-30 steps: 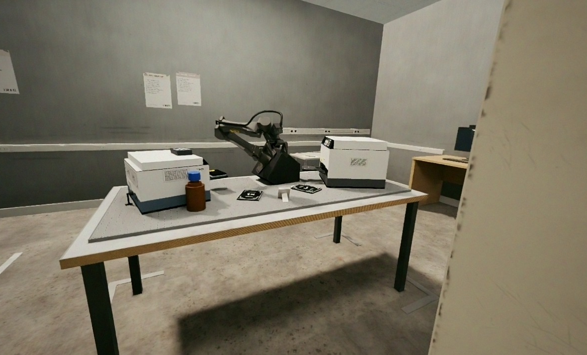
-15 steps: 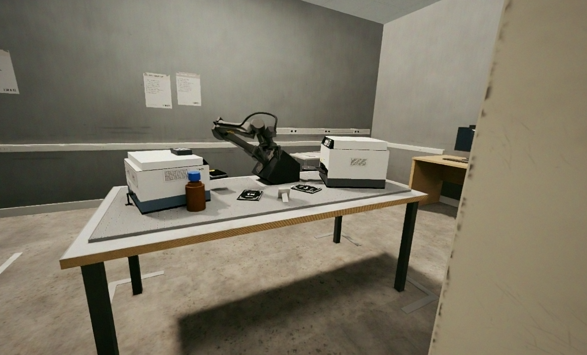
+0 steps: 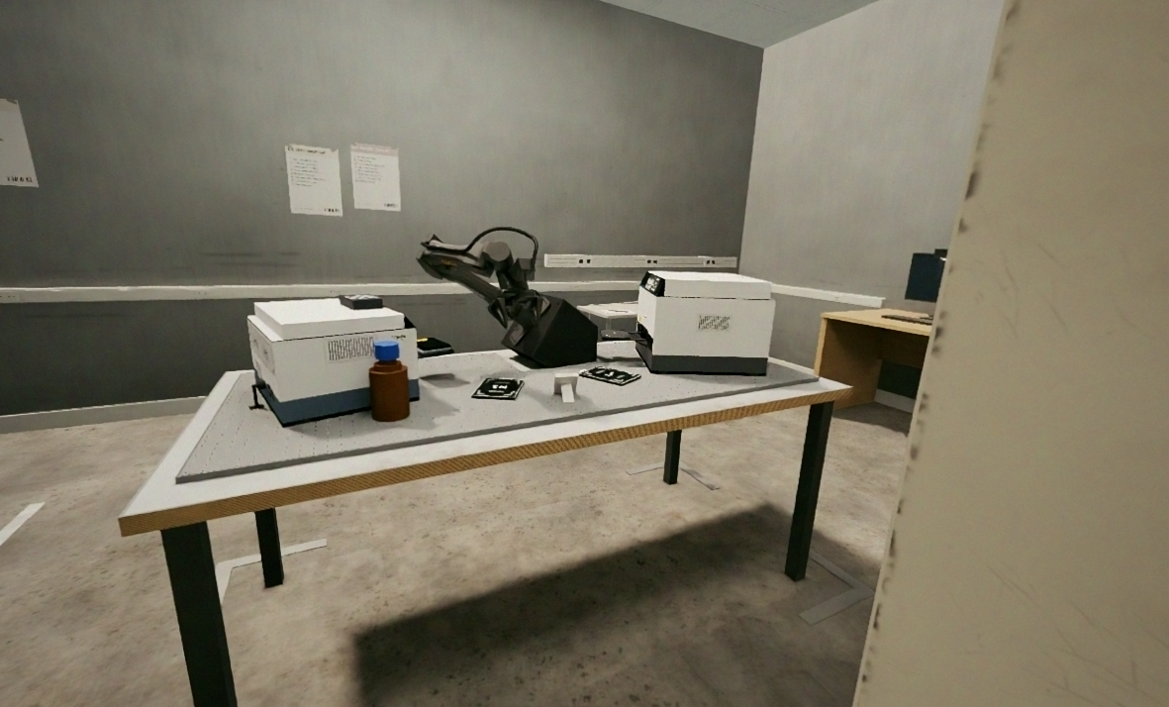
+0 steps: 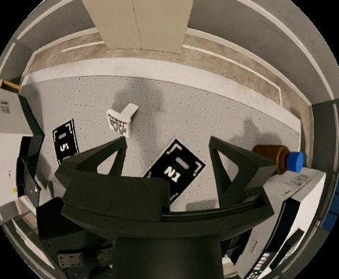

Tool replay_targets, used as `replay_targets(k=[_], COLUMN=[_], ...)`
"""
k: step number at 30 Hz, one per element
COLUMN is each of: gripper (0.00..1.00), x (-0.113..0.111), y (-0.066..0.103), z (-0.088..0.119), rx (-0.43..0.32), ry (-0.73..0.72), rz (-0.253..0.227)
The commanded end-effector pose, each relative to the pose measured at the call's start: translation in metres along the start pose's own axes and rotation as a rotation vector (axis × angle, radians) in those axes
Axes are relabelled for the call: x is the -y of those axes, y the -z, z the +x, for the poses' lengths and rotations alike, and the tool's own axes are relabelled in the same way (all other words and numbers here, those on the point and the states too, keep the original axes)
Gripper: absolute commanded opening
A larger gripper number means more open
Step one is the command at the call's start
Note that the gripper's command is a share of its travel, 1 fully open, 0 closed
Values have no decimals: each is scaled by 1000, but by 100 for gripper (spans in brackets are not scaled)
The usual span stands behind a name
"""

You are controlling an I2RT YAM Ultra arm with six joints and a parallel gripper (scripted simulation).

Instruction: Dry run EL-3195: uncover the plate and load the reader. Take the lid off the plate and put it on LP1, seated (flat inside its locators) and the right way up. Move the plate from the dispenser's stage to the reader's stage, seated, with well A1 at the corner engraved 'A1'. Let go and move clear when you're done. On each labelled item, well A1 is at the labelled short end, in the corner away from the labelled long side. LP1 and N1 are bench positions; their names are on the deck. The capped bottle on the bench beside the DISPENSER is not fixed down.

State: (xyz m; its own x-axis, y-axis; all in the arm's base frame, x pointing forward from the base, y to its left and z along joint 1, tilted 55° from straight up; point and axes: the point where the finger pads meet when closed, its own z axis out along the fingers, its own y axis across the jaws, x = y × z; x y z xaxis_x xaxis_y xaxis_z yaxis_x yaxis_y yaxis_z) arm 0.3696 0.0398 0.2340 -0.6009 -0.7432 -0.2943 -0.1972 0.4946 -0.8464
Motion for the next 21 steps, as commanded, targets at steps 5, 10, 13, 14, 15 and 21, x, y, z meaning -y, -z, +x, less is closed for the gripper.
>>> replay_targets(k=[5, 10, 13, 14, 15, 21], gripper=[100, 100, 100, 100, 100, 100], x=[19, 41, 40, 40, 47, 59], y=[0, 10, 3, 3, 14, 8], z=[20, 32, 39, 39, 37, 59], rx=[-87, -58, -139, -139, -97, -191], ry=[28, 16, 33, 33, 16, 37], rz=[-9, -6, -6, -6, -8, -5])
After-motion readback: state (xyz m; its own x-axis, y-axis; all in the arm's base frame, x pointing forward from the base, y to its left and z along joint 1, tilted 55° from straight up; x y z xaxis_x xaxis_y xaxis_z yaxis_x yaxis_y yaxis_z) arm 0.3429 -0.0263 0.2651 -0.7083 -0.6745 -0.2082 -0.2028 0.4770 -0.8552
